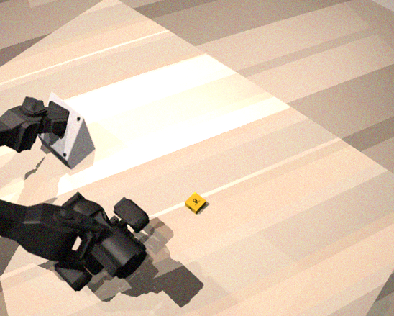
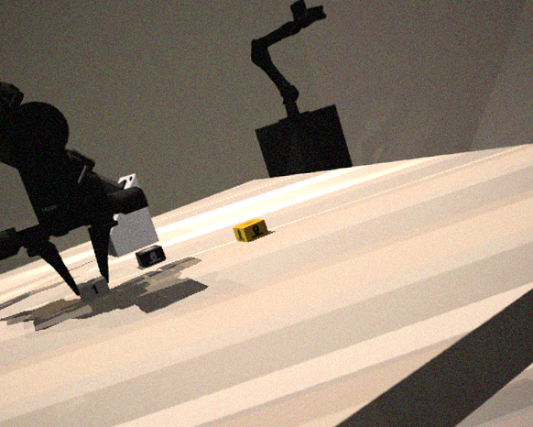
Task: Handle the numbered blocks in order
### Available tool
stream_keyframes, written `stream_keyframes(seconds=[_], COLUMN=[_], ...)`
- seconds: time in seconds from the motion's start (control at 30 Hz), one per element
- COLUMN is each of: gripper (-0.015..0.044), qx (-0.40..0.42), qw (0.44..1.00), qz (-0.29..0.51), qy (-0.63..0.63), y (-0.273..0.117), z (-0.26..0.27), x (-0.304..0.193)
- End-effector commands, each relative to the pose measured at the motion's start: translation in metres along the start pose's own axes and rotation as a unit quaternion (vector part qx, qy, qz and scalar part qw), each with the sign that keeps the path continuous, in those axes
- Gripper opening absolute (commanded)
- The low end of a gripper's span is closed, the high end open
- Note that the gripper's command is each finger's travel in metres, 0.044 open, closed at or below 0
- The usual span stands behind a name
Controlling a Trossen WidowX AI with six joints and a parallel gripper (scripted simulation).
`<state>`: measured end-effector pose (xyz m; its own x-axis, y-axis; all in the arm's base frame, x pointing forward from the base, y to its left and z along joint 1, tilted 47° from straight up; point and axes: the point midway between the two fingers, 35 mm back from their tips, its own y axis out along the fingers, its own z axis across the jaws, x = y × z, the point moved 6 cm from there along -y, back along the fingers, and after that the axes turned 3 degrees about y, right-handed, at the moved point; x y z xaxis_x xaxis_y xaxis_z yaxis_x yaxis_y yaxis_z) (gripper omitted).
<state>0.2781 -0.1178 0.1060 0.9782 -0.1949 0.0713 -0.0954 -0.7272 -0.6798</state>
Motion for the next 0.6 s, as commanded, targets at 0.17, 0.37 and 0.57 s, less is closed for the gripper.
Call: stream_keyframes(seconds=[0.17,0.37,0.57], gripper=[0.0278,0.0400,0.0400], qx=[-0.002,-0.002,-0.001], qw=[1.000,1.000,1.000], qz=[0.000,0.000,0.000], qy=[-0.003,-0.003,-0.002], y=[0.000,0.000,-0.034], z=[0.000,0.000,0.000], x=[0.000,0.000,0.000])
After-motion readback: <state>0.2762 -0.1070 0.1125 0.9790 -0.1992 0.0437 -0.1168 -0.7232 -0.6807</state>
